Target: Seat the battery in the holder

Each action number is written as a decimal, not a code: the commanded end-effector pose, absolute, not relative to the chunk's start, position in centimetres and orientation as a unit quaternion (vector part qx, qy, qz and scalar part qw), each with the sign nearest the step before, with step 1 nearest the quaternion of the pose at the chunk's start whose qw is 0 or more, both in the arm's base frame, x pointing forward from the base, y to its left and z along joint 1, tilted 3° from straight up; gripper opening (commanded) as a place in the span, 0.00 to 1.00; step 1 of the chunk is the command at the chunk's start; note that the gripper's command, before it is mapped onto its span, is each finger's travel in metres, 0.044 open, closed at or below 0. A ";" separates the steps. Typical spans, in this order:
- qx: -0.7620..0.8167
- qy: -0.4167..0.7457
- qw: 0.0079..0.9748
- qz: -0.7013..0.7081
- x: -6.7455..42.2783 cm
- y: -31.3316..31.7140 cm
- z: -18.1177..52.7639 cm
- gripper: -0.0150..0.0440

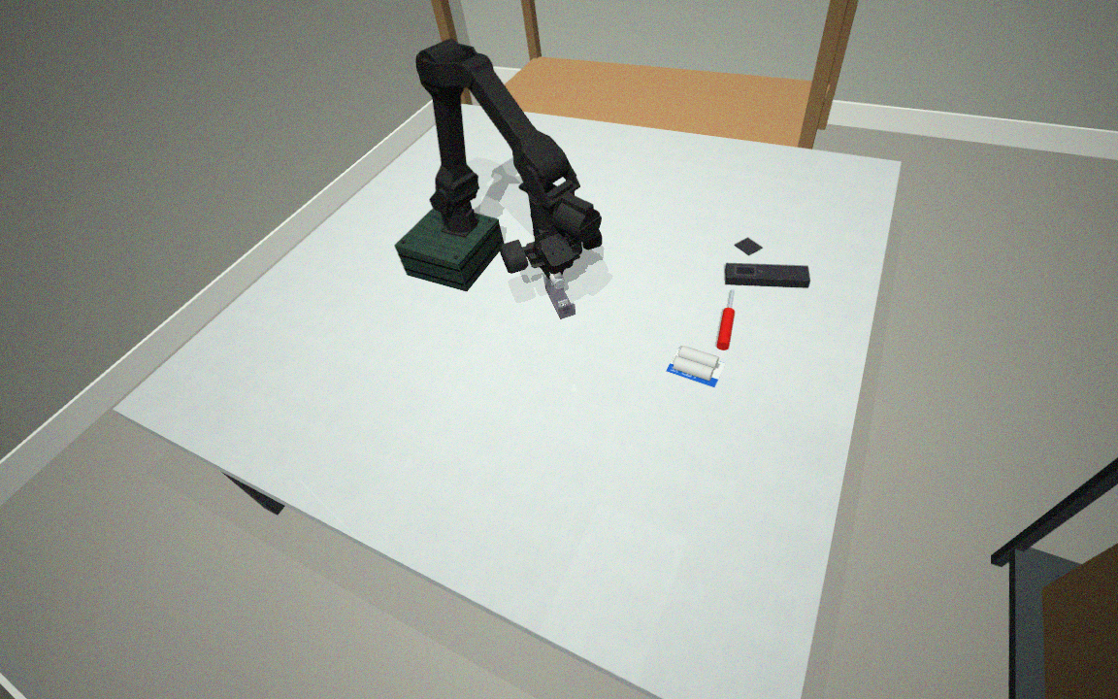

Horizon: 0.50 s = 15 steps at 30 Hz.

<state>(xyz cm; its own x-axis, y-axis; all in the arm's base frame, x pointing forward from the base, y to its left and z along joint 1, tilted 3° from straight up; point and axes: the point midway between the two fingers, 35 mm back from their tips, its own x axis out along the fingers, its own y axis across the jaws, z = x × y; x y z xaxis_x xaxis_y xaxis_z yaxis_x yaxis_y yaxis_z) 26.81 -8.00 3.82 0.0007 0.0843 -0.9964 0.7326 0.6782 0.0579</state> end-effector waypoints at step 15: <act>0.331 0.716 0.571 -0.226 26.9 -7.6 1.1 0.39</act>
